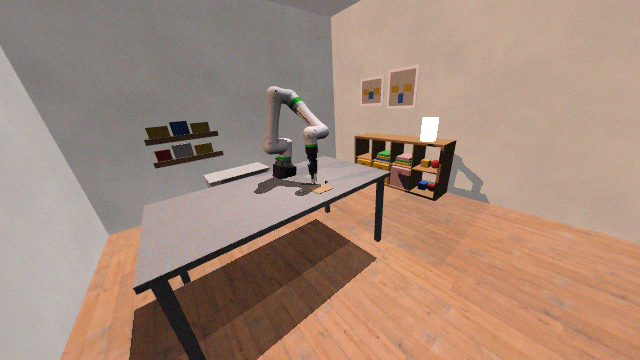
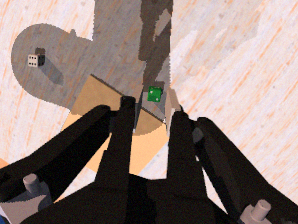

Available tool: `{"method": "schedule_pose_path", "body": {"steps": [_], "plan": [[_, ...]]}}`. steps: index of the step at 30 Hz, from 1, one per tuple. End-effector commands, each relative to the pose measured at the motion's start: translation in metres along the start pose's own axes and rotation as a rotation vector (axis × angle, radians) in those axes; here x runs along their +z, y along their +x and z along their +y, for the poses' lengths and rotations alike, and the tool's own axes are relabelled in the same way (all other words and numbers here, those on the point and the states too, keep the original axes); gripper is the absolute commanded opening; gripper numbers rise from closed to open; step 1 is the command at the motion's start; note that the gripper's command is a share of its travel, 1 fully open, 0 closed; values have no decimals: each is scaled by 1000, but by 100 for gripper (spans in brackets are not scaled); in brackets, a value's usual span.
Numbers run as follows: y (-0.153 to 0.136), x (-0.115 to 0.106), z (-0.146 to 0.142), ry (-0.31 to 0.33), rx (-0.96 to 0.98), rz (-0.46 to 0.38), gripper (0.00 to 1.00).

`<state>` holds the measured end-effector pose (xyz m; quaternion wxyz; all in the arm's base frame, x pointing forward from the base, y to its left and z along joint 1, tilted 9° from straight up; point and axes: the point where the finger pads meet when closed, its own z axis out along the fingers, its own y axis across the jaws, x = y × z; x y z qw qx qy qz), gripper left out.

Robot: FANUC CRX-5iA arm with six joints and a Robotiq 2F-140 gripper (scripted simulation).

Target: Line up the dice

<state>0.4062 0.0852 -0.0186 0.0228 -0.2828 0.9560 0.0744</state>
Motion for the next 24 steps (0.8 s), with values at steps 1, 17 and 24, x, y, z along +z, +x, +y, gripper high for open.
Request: {"method": "schedule_pose_path", "body": {"steps": [1,17,24], "plan": [[0,0,0,0,0,0,19],[0,0,0,0,0,0,19],[0,5,0,0,0,0,19]]}}
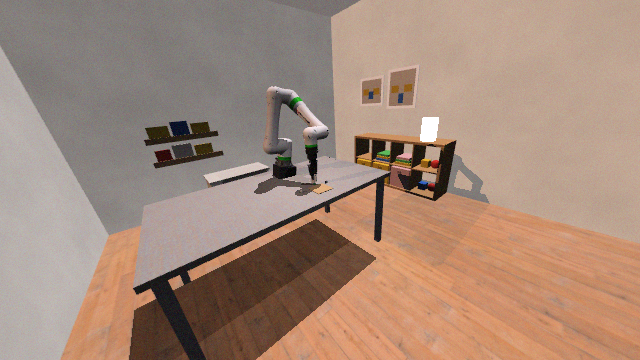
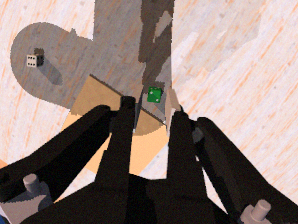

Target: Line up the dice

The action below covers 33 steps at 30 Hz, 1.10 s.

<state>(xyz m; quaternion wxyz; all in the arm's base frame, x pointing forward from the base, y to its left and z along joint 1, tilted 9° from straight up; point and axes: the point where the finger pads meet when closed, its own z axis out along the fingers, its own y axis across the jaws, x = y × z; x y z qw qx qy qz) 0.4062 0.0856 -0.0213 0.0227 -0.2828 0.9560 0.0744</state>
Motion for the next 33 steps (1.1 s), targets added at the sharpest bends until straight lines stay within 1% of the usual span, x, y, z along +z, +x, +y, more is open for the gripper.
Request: {"method": "schedule_pose_path", "body": {"steps": [1,16,33], "plan": [[0,3,0,0,0,0,19],[0,18,0,0,0,0,19],[0,19,0,0,0,0,19]]}}
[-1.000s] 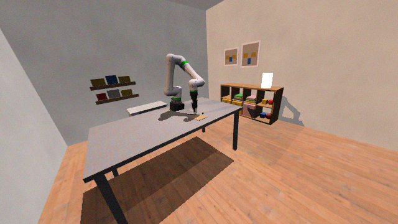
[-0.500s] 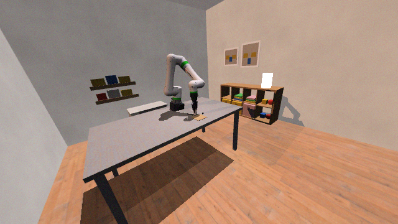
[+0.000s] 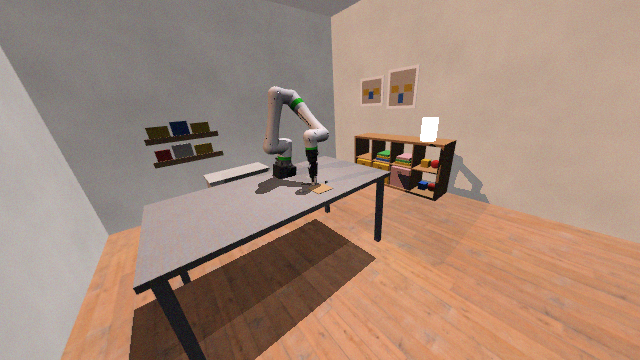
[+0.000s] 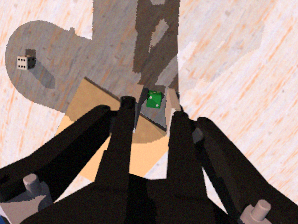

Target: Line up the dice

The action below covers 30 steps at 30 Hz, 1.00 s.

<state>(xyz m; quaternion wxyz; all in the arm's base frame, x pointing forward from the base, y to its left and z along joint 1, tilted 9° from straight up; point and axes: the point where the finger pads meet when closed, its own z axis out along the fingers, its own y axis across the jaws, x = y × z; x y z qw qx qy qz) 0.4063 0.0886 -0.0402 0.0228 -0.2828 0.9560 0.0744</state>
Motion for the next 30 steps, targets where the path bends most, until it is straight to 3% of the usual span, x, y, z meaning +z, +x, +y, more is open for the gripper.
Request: {"method": "schedule_pose_path", "body": {"steps": [1,25,26,30], "plan": [[0,0,0,0,0,0,19],[0,0,0,0,0,0,19],[0,0,0,0,0,0,7],[0,0,0,0,0,0,7]]}}
